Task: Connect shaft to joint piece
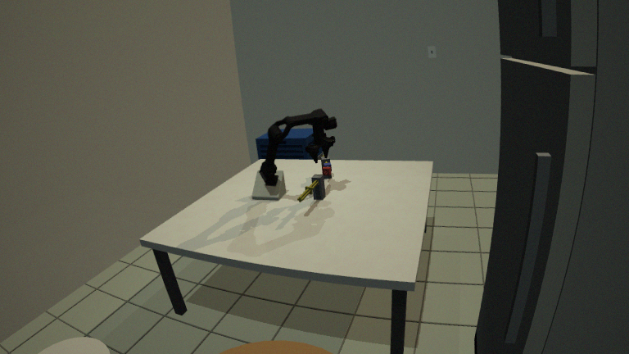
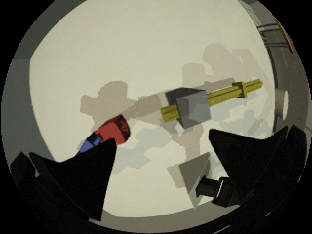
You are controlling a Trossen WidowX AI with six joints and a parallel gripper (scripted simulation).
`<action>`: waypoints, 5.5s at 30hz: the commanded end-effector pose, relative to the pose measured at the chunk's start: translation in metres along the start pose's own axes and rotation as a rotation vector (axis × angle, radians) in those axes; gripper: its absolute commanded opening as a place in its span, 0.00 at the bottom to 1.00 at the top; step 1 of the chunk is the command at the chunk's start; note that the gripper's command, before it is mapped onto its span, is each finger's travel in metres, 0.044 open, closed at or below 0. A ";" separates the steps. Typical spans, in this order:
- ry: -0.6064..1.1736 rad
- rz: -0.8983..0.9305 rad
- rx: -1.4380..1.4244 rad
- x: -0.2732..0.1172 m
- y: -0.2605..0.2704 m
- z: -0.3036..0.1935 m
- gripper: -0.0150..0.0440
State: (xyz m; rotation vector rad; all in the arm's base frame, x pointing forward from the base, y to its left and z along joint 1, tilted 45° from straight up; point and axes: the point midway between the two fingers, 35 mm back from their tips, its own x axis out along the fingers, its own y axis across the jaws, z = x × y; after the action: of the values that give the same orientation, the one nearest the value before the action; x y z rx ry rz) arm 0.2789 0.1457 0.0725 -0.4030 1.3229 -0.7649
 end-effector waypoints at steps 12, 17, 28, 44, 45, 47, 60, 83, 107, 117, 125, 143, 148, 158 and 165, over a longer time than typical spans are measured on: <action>-0.015 -0.023 0.446 0.008 0.000 0.000 1.00; -0.022 -0.028 0.593 0.010 0.000 0.000 1.00; -0.038 -0.036 0.917 0.014 0.000 0.000 1.00; -0.059 -0.040 1.255 0.019 0.000 -0.001 1.00; -0.059 -0.040 1.255 0.019 0.000 -0.001 1.00; -0.059 -0.040 1.255 0.020 0.001 0.000 1.00; -0.060 -0.044 1.242 0.074 0.002 0.001 1.00; -0.059 -0.037 1.257 0.097 0.061 -0.019 1.00; -0.060 -0.038 1.258 0.127 0.066 -0.021 1.00; -0.060 -0.038 1.258 0.127 0.066 -0.021 0.60; -0.060 -0.038 1.258 0.127 0.066 -0.021 0.56; -0.060 -0.038 1.258 0.127 0.066 -0.021 0.56; -0.060 -0.038 1.258 0.127 0.066 -0.021 0.56; -0.060 -0.038 1.258 0.127 0.066 -0.021 0.56; -0.060 -0.038 1.258 0.127 0.066 -0.021 0.56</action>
State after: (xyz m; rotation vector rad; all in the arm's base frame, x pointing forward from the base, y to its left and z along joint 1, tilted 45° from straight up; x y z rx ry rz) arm 0.2838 0.1072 -0.0664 0.5601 0.5716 -1.4228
